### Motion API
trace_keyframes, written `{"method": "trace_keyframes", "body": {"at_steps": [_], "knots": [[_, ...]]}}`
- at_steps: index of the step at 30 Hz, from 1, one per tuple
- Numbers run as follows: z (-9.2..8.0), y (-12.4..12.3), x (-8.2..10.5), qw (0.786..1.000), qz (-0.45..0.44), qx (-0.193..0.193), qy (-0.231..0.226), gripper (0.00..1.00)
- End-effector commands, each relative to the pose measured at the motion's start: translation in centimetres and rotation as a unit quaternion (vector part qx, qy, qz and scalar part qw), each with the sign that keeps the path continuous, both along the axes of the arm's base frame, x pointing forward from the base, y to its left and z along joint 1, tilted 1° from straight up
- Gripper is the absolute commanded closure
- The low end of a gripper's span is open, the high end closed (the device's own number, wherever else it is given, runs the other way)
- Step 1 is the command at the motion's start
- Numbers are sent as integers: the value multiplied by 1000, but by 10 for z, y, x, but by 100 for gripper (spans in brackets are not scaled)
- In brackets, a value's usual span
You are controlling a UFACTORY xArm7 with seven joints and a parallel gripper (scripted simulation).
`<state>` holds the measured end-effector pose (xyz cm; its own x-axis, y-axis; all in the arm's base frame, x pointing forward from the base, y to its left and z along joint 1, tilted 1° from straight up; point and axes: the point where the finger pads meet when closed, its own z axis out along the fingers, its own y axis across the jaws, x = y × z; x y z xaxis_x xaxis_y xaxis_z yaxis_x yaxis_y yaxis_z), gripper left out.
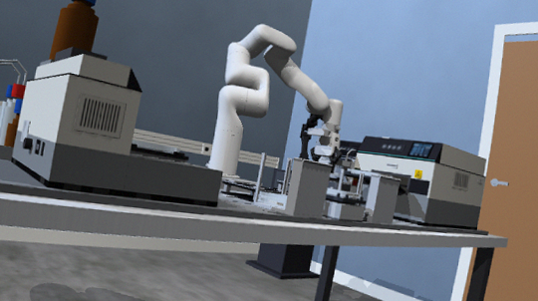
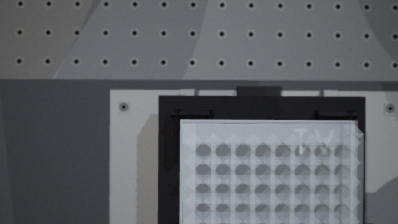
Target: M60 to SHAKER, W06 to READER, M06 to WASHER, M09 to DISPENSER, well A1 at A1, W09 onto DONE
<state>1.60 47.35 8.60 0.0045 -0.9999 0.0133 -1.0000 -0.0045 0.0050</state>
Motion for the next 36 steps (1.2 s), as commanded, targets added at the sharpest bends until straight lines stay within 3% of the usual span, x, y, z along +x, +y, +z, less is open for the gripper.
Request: {"method": "trace_keyframes", "body": {"at_steps": [1, 36], "knots": [[0, 1, 0, 1000, 0, 2, 0, 100], [-7, 1, 0, 1000, 0, 2, 0, 100]]}}
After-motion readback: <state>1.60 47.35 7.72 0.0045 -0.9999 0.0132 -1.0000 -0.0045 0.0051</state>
